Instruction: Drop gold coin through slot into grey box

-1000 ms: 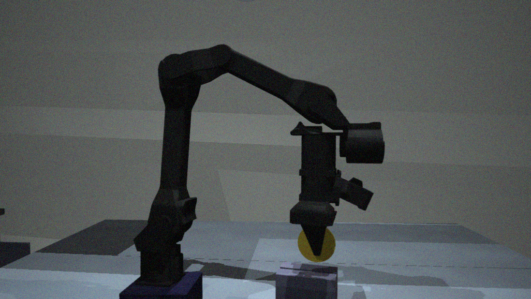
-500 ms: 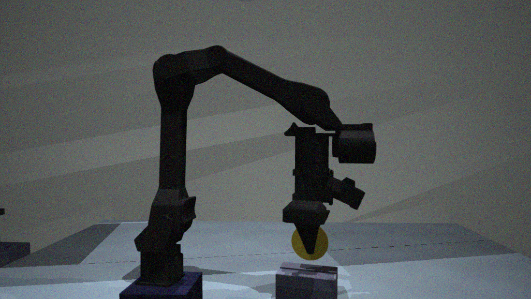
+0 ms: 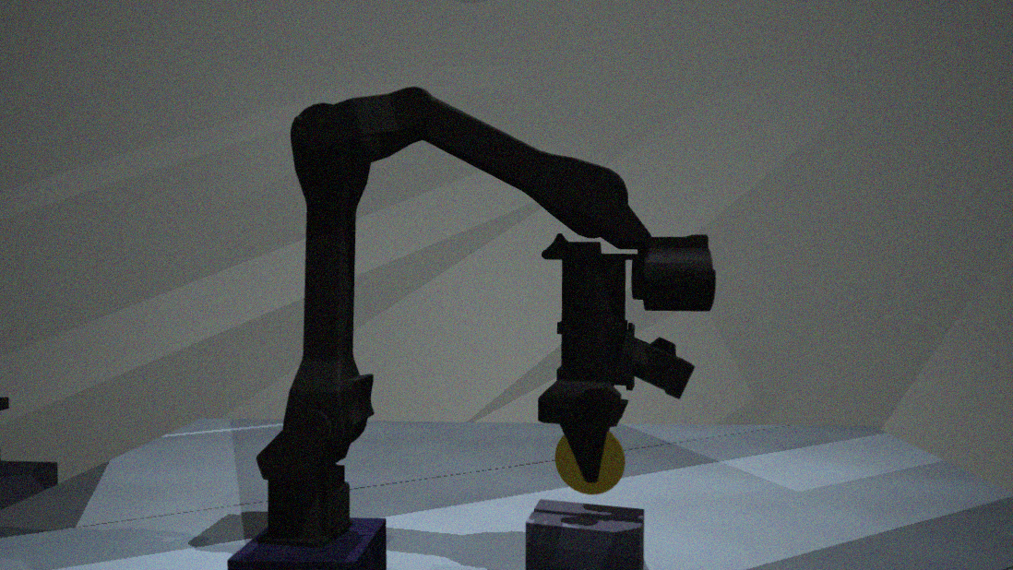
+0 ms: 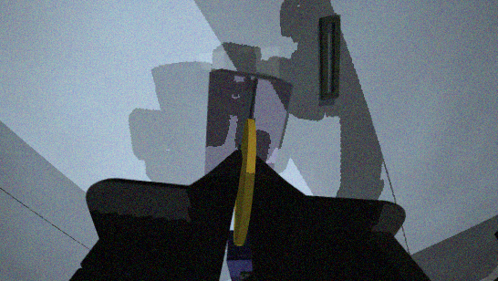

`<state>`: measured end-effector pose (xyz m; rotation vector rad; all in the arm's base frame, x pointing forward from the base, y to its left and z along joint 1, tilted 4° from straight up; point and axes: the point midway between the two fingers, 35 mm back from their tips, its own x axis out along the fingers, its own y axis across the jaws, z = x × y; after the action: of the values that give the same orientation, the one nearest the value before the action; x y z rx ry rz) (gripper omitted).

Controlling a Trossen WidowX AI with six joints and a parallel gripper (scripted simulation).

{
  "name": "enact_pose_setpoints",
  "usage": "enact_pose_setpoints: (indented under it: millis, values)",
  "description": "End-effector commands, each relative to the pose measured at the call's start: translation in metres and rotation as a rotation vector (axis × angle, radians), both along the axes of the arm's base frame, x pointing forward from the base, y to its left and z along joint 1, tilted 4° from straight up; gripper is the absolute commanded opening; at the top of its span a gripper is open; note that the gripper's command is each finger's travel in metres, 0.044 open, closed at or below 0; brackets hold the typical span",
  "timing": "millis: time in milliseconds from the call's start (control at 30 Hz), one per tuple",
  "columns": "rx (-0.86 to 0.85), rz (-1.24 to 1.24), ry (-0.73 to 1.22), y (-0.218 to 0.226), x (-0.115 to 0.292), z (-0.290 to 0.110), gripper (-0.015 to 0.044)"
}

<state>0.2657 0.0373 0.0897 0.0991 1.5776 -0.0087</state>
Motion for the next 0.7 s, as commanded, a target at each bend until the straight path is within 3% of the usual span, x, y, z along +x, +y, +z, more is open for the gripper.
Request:
enact_pose_setpoints:
  millis: [0, 667]
  values:
    - [0.001, -0.006, 0.001, 0.0001, -0.0024, 0.0006, 0.0000]
    - [0.000, -0.004, 0.000, -0.0011, -0.0016, 0.0000, 0.0000]
